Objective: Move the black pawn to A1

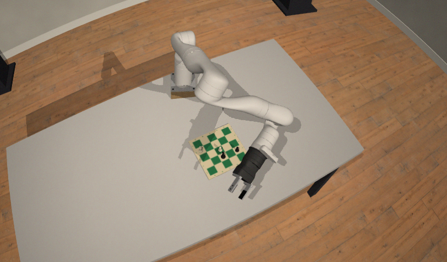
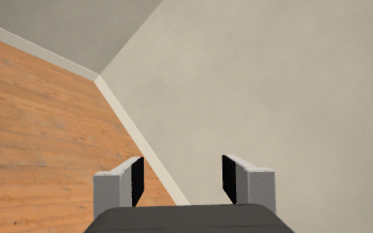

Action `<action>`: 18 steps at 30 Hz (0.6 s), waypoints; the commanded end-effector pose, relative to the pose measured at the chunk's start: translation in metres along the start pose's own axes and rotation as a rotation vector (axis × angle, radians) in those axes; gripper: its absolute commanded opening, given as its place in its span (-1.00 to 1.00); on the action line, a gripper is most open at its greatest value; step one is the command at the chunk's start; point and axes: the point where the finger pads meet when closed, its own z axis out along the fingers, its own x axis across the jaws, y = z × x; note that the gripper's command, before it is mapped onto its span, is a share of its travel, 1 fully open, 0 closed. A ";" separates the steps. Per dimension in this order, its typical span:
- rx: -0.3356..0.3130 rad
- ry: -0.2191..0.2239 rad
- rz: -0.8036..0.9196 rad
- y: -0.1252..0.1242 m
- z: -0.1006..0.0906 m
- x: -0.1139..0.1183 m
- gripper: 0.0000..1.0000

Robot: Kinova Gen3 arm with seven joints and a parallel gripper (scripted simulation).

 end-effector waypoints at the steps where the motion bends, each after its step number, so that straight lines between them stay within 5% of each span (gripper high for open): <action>1: -0.036 -0.028 0.074 0.014 -0.032 -0.030 1.00; 18: -0.332 0.016 0.593 0.111 -0.183 -0.090 1.00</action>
